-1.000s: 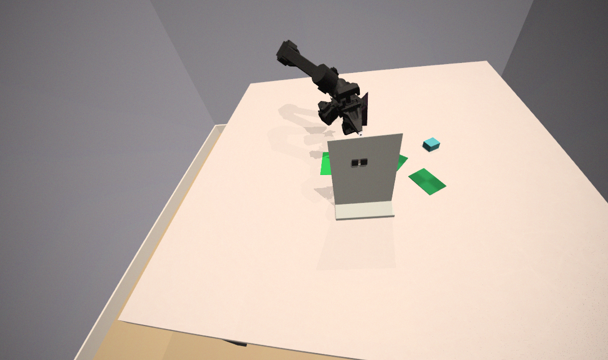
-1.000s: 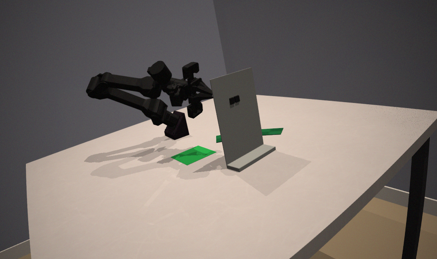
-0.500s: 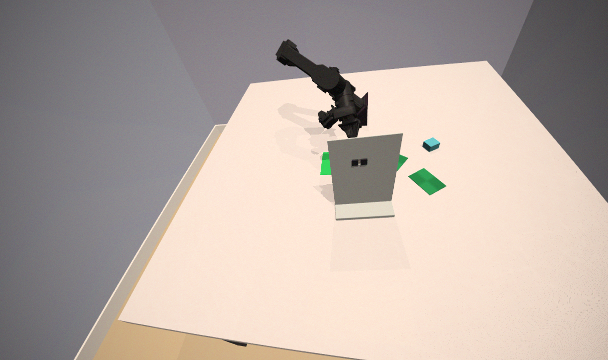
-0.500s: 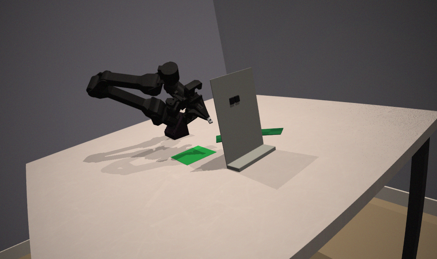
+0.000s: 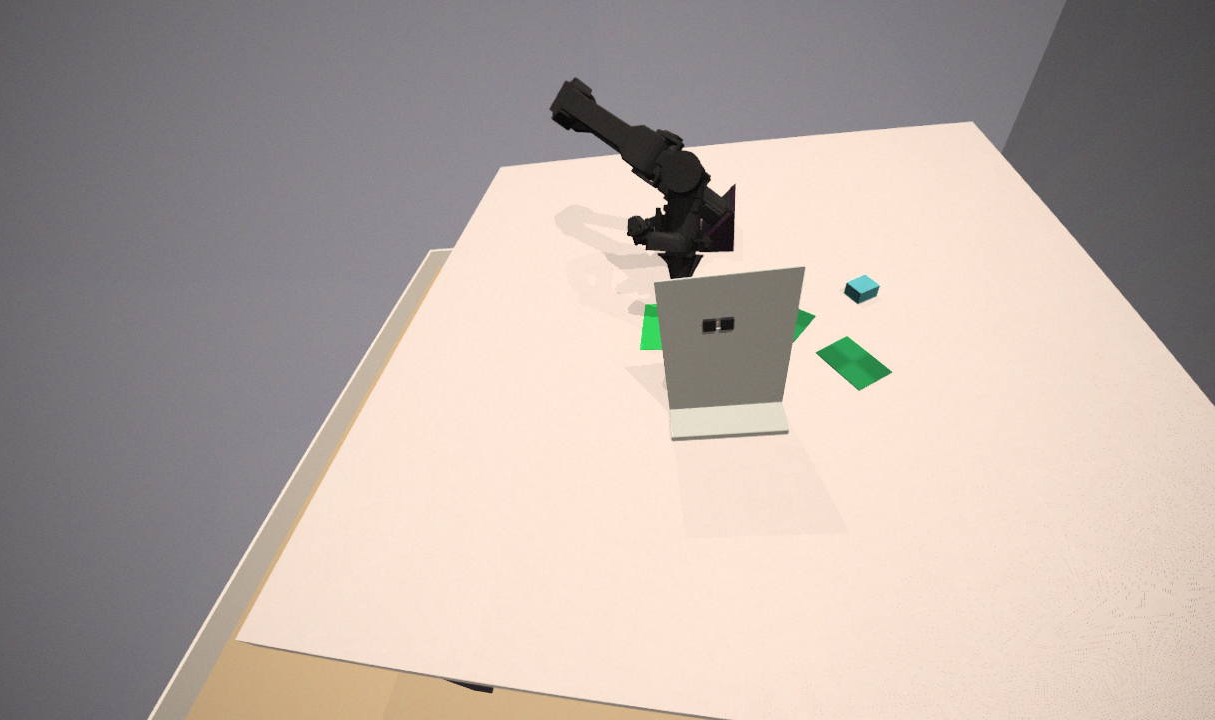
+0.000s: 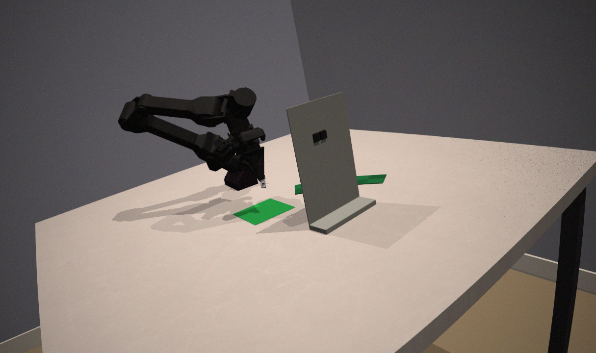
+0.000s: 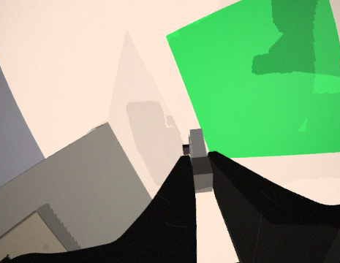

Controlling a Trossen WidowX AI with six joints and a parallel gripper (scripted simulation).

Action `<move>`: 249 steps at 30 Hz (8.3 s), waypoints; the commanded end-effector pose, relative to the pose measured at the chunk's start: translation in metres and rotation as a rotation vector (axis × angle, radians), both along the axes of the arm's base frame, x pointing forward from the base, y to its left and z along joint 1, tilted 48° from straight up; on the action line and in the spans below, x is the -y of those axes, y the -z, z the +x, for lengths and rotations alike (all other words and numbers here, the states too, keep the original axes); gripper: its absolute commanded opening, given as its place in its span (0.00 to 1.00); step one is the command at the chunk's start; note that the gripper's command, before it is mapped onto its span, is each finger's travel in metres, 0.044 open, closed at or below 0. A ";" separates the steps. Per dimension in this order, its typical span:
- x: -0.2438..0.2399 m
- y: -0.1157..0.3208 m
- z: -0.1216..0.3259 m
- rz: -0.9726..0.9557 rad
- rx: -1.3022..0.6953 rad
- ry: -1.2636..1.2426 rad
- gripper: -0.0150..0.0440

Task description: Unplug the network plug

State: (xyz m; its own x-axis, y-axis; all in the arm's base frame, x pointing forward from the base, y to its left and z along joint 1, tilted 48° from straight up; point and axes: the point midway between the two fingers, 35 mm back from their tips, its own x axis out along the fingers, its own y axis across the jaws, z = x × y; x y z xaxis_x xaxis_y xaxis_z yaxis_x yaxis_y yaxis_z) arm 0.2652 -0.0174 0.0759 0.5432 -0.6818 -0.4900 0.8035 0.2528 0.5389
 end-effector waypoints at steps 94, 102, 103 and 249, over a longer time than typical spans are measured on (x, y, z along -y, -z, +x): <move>0.055 0.034 -0.007 -0.051 0.023 0.060 0.52; 0.053 0.033 -0.009 -0.050 0.021 0.060 0.52; 0.052 0.032 -0.009 -0.049 0.021 0.060 0.52; -0.091 -0.086 -0.015 -0.037 0.007 0.054 0.52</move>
